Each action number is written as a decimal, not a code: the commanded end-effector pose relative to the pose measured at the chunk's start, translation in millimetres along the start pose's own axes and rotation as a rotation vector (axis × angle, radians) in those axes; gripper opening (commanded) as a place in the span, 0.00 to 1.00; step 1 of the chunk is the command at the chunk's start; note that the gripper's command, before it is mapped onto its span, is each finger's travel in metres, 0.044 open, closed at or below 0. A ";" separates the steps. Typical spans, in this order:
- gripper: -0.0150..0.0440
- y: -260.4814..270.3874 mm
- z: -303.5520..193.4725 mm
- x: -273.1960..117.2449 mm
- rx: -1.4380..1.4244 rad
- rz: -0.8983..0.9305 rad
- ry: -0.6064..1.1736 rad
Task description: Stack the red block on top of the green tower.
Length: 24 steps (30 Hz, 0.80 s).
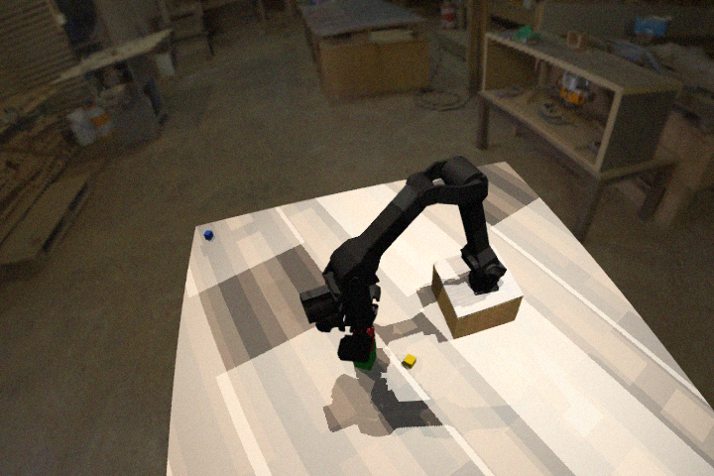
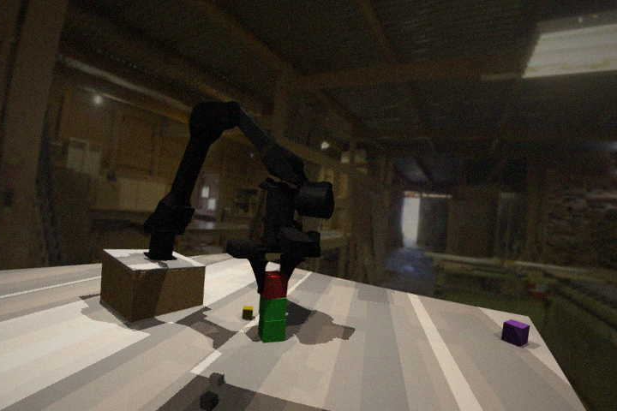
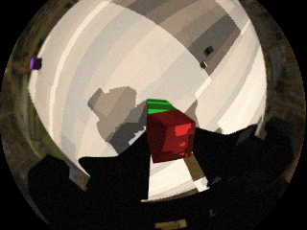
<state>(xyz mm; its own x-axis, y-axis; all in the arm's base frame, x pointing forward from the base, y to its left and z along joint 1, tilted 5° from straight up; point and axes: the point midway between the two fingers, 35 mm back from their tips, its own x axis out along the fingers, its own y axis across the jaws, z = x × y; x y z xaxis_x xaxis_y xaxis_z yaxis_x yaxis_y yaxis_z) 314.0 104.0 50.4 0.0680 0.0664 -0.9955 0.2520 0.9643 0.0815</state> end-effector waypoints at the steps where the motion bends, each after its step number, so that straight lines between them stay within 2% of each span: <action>1: 0.25 0.7 1.9 0.1 0.004 0.003 -0.012; 17: 0.25 0.7 1.9 0.0 0.004 0.003 -0.012; 24: 0.57 0.9 1.2 0.9 0.000 0.005 -0.008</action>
<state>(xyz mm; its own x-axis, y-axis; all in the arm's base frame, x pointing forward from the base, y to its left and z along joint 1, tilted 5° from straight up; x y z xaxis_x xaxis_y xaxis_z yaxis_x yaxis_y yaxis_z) 315.5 104.6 49.6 0.0768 0.0690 -0.9947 0.2513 0.9641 0.0863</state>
